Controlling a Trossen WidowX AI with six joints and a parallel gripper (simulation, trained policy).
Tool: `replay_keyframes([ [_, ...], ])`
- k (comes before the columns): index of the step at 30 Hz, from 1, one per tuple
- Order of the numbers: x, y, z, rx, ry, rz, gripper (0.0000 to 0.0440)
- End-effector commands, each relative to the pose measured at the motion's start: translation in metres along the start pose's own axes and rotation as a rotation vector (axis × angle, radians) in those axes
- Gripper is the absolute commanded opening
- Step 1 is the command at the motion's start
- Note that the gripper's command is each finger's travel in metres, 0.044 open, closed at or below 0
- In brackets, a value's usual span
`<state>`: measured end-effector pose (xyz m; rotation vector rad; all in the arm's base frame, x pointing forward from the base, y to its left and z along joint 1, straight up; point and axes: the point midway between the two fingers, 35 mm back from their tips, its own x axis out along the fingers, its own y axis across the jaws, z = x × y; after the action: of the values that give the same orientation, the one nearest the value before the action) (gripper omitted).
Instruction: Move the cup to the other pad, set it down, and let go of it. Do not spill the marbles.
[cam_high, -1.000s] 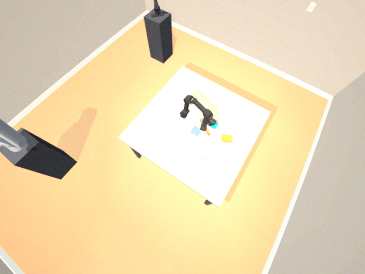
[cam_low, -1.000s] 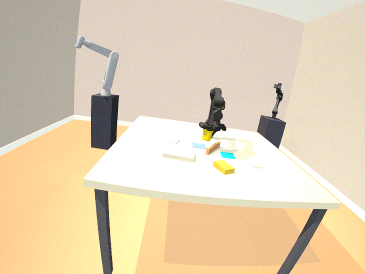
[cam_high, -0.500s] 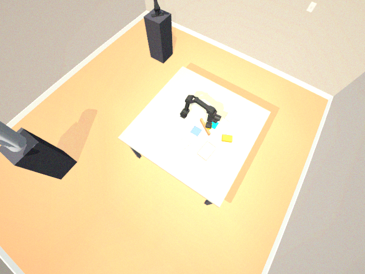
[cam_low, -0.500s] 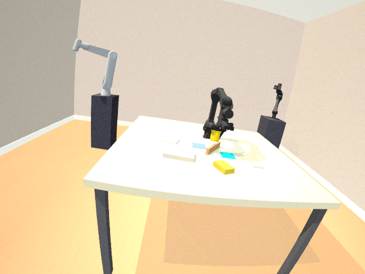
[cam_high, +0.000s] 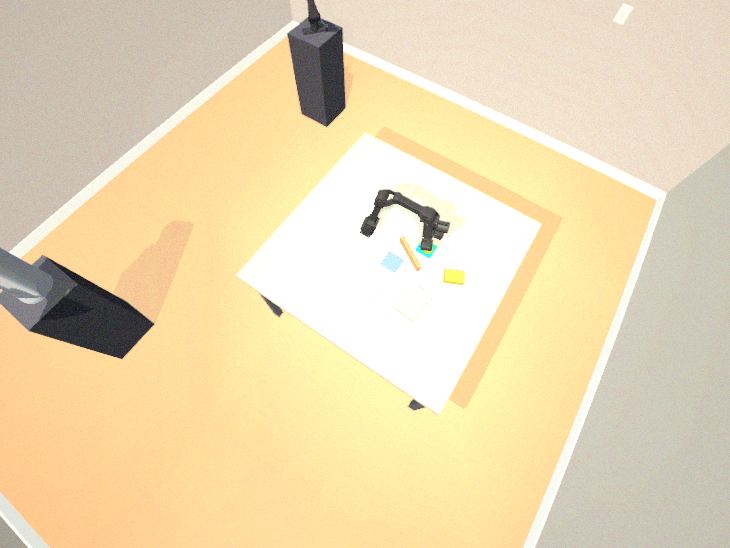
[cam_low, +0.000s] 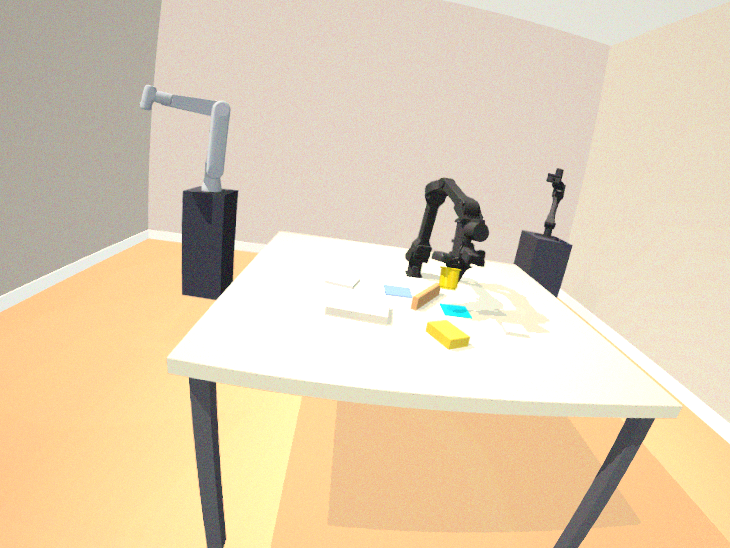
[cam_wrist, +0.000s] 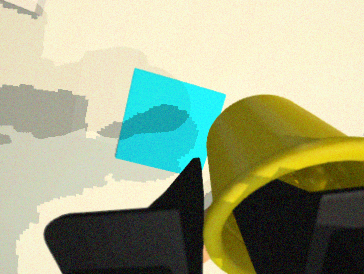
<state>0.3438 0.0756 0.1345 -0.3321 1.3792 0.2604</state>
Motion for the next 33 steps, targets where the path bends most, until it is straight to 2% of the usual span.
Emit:
replay_keyframes([
  [1,0.003,0.014,0.010,-0.007,-0.021,0.006,0.0000],
  [9,0.018,0.040,0.019,-0.020,-0.031,0.008,0.0000],
  [21,0.051,0.057,0.011,-0.009,-0.005,-0.001,0.0003],
  [33,0.072,0.056,0.002,0.013,0.008,-0.006,0.0079],
])
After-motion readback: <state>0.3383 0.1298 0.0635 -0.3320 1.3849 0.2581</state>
